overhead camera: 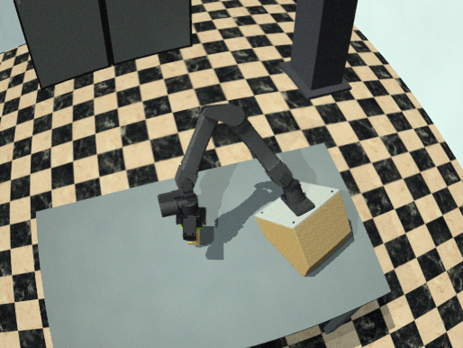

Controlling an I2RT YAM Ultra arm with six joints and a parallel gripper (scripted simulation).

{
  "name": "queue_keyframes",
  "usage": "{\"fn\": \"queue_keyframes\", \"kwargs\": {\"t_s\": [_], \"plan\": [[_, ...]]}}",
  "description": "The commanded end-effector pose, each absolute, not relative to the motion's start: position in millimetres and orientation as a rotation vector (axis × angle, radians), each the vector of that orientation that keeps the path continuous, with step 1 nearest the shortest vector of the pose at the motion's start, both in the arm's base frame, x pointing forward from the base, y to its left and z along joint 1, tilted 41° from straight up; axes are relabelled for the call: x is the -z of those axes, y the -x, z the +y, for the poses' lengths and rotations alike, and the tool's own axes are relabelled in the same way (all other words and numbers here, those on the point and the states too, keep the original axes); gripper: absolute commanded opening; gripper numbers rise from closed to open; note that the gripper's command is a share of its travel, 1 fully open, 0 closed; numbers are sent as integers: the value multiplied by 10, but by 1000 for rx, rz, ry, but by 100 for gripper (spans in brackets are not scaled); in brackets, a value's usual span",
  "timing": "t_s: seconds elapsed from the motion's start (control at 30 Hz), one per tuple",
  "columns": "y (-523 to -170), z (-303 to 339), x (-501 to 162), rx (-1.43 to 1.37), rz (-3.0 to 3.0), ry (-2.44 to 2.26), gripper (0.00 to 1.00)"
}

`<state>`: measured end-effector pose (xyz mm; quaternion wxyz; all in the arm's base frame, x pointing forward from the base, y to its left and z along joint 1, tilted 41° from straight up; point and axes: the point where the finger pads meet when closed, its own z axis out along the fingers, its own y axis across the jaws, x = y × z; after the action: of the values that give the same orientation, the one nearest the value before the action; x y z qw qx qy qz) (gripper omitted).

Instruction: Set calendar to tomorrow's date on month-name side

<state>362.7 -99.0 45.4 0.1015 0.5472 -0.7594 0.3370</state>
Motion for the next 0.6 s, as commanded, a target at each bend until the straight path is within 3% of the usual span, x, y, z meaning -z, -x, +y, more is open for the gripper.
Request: {"fn": "queue_keyframes", "kwargs": {"t_s": [0.0, 0.57], "plan": [[-3627, -923, -501, -1001, -2244, -1650, 26], [-3657, -926, -539, -1017, -2255, -1648, 26]]}}
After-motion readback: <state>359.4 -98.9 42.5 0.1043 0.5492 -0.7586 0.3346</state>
